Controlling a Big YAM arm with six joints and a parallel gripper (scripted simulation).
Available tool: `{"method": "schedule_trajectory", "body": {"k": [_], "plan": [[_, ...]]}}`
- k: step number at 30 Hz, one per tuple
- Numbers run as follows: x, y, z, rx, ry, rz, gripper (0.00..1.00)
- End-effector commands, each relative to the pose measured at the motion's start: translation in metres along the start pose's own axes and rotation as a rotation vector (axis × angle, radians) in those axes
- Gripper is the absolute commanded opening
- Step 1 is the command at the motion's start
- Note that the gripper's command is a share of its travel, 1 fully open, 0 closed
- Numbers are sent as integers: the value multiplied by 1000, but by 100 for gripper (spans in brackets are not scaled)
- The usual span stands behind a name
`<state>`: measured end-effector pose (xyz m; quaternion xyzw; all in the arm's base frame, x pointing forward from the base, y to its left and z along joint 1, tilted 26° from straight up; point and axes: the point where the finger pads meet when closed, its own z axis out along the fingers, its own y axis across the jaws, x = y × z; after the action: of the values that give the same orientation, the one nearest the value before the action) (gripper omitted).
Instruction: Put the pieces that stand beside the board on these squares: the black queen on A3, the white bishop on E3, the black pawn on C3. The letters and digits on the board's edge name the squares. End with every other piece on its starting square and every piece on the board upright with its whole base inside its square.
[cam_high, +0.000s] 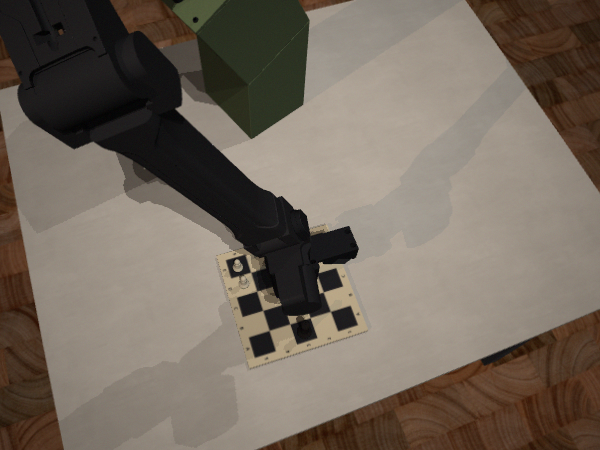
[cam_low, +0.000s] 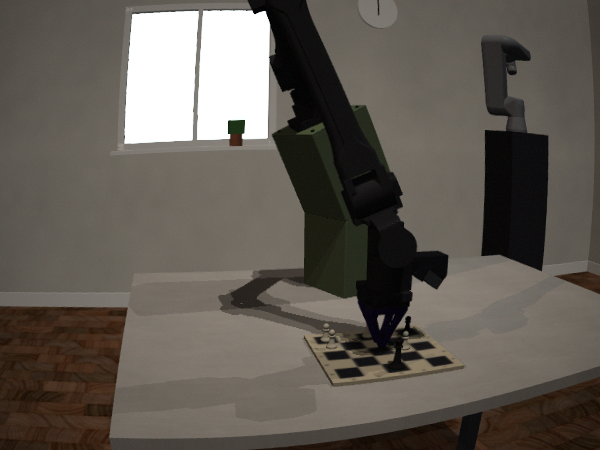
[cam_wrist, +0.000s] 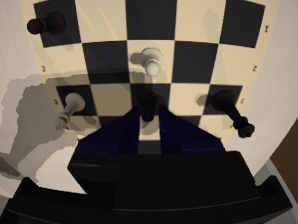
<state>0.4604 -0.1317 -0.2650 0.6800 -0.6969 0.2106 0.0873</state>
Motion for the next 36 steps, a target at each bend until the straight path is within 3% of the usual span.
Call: {"method": "schedule_trajectory", "body": {"k": [1,2,4,5,19,21,22,26,36], "plan": [[-1,8,9,-12,-1,-8,19],[-1,8,9,-12,-1,-8,26],[-1,8,9,-12,-1,-8,26],[-1,8,9,-12,-1,-8,33],[-5,13,6,-23,-4,-15,33],[-12,12,-3,-23,-7,-21,33],[-6,-3,-16,7,-3,-9,33],[-6,-3,-23,8,-3,-9,33],[-6,-3,-75,9,-2,-8,33]]}}
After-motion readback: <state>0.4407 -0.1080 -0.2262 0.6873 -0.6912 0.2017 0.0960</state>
